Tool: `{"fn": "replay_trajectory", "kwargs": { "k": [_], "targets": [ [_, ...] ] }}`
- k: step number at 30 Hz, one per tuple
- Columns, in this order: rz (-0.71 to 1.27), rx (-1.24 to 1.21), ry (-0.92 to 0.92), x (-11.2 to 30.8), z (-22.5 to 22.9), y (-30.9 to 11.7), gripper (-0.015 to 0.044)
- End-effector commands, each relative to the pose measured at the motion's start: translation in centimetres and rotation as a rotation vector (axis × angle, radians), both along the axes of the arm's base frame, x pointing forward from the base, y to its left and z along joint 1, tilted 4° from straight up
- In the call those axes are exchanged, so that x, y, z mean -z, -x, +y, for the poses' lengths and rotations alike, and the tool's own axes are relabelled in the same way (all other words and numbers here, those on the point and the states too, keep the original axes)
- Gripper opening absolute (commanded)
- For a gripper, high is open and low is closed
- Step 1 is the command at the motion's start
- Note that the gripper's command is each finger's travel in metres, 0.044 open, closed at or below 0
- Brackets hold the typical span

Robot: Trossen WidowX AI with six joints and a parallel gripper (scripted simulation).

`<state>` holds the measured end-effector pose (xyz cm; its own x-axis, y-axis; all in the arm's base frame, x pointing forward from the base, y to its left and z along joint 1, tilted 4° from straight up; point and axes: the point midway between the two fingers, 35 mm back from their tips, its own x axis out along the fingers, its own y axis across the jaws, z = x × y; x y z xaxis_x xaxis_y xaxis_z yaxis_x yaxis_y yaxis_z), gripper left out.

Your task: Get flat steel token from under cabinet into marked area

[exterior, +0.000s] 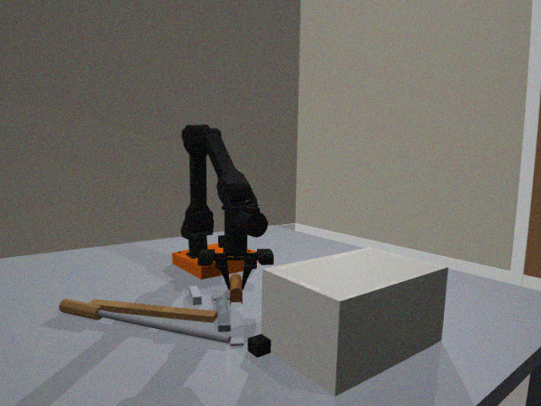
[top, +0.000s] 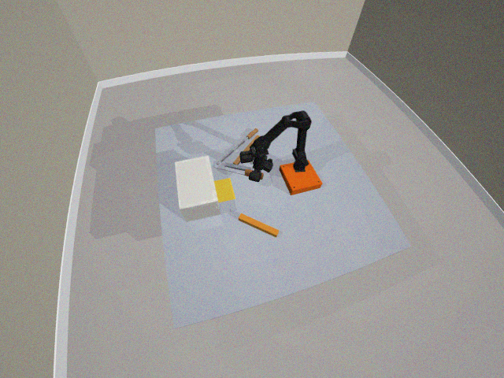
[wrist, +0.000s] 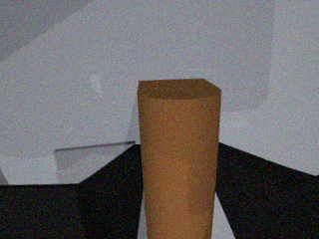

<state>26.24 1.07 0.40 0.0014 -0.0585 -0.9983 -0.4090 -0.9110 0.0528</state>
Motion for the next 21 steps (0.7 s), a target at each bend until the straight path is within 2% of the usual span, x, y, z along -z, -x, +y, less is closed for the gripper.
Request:
{"fn": "replay_trajectory", "kwargs": {
  "k": [1,21],
  "targets": [
    [-0.003,0.016,0.007,-0.03,-0.4,0.03,0.0],
    [-0.003,0.016,0.007,-0.07,-0.97,0.12,0.0]
  ]
}}
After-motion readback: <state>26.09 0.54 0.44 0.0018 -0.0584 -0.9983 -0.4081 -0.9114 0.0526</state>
